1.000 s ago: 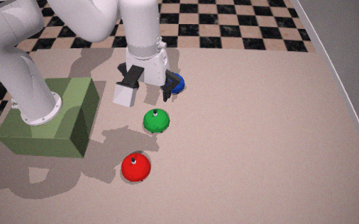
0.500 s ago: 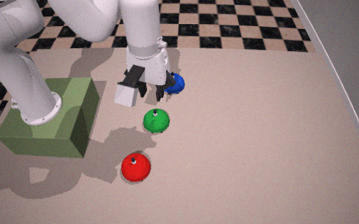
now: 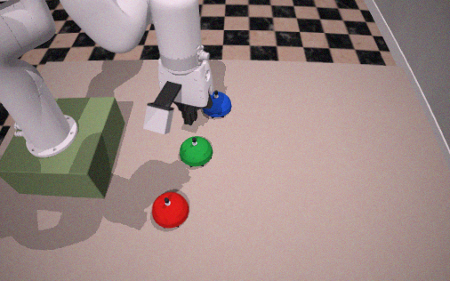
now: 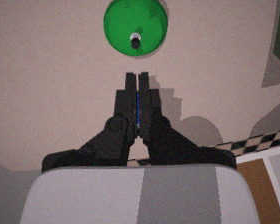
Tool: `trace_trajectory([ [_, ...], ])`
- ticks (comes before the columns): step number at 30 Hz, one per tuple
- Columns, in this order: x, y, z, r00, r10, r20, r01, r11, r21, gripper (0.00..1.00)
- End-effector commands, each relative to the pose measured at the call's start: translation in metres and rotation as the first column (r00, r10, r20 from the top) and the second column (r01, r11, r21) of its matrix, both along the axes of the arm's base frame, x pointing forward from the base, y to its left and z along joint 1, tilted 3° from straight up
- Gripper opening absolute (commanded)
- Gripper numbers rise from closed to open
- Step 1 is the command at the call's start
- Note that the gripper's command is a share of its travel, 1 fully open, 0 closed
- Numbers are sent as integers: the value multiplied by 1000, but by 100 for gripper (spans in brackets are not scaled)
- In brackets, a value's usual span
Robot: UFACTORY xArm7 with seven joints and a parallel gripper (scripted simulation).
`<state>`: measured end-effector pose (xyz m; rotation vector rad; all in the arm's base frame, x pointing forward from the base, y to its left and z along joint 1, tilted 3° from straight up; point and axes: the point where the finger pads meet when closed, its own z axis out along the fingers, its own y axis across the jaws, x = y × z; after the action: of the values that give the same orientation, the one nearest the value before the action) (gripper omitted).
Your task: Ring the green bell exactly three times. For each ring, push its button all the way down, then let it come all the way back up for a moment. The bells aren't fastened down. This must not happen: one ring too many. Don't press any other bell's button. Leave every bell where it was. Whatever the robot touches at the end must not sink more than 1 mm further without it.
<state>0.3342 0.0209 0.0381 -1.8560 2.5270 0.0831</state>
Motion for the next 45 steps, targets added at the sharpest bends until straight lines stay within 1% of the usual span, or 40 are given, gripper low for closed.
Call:
trace_trajectory([
  [1, 1, 0, 1, 1000, 0, 3, 0, 1000, 0, 0],
  [29, 1, 0, 0, 1000, 0, 3, 0, 1000, 0, 0],
  [37, 1, 0, -4, 1000, 0, 3, 0, 1000, 0, 0],
  [45, 1, 0, -15, 1000, 0, 3, 0, 1000, 0, 0],
])
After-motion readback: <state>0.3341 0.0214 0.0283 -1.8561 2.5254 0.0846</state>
